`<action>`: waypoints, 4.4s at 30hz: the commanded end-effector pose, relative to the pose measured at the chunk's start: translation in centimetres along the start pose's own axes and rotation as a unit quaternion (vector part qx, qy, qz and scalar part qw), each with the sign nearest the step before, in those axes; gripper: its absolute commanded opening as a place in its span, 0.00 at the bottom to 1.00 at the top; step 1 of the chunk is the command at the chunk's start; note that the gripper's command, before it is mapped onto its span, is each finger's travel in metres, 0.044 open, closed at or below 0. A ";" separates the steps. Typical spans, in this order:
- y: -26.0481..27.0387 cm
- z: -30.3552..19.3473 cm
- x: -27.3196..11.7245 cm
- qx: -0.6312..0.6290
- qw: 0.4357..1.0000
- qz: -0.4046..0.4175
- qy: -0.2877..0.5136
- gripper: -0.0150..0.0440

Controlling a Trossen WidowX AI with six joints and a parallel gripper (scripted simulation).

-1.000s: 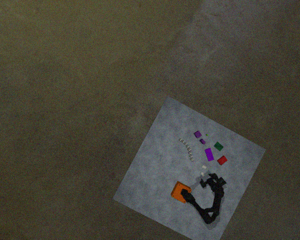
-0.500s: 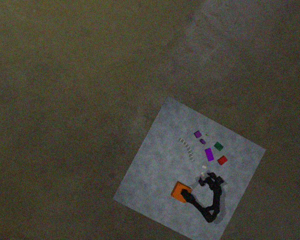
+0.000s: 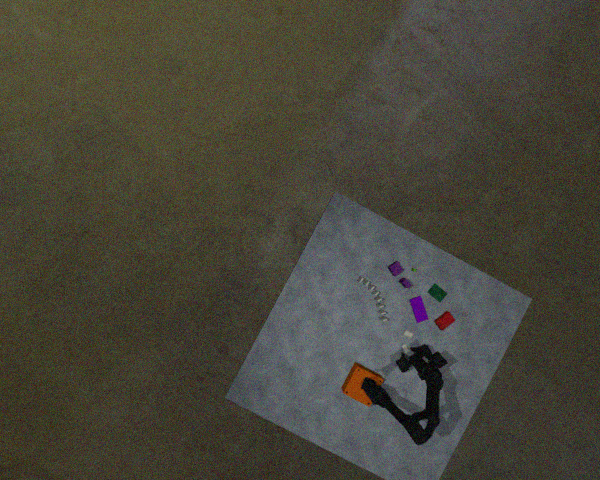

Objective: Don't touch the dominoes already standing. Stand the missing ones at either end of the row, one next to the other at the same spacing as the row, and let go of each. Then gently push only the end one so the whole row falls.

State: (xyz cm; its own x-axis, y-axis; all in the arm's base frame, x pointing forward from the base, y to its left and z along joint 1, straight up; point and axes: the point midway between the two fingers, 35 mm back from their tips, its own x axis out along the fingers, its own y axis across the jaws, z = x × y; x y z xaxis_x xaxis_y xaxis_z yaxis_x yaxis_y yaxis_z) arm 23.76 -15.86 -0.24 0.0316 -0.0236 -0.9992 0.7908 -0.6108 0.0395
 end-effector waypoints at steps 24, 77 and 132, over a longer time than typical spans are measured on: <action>0.2 -0.1 -12.7 0.000 1.000 -0.001 0.002 0.44; 6.6 8.3 -16.1 -0.921 0.391 -0.002 -0.003 0.44; 17.5 12.7 -10.1 -0.729 0.520 0.383 -0.227 0.44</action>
State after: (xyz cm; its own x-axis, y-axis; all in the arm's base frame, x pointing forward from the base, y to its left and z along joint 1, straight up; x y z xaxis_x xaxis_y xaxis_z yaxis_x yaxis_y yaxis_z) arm 29.64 -36.07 11.08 0.7577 -0.2072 -0.6189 0.2812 0.9594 0.0231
